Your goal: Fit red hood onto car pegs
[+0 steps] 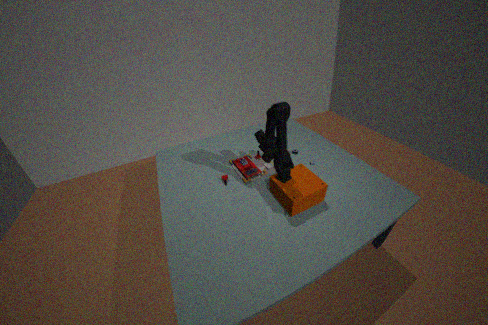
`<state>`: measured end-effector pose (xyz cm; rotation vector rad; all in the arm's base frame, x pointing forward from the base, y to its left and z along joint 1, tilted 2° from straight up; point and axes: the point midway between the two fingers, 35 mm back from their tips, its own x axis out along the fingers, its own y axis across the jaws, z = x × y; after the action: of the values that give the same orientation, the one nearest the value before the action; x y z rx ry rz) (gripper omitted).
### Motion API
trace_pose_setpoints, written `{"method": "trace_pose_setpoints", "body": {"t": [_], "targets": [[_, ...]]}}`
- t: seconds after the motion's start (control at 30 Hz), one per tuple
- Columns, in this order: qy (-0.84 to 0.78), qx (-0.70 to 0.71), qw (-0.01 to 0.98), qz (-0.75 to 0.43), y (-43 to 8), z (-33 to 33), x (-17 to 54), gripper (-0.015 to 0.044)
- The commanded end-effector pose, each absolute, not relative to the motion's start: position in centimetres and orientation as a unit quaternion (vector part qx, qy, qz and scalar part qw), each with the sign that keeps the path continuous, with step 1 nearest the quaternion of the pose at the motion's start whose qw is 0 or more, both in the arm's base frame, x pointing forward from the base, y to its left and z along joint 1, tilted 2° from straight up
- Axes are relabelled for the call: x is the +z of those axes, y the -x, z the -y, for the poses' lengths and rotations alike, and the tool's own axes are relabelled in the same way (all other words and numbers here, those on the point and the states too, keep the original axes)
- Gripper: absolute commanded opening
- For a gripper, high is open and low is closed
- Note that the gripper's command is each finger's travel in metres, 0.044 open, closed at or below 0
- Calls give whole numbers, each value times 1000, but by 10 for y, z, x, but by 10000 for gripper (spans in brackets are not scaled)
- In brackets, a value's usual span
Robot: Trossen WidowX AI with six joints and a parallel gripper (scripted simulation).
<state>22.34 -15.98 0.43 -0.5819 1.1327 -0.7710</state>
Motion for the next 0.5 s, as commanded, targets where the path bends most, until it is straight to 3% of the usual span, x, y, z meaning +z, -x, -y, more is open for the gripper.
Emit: {"method": "trace_pose_setpoints", "body": {"t": [0.0, 0.47], "targets": [[299, -325, 723, -531, -224, 160, 4, 0], [404, -241, 670, -574, -224, 160, 4, 0]]}}
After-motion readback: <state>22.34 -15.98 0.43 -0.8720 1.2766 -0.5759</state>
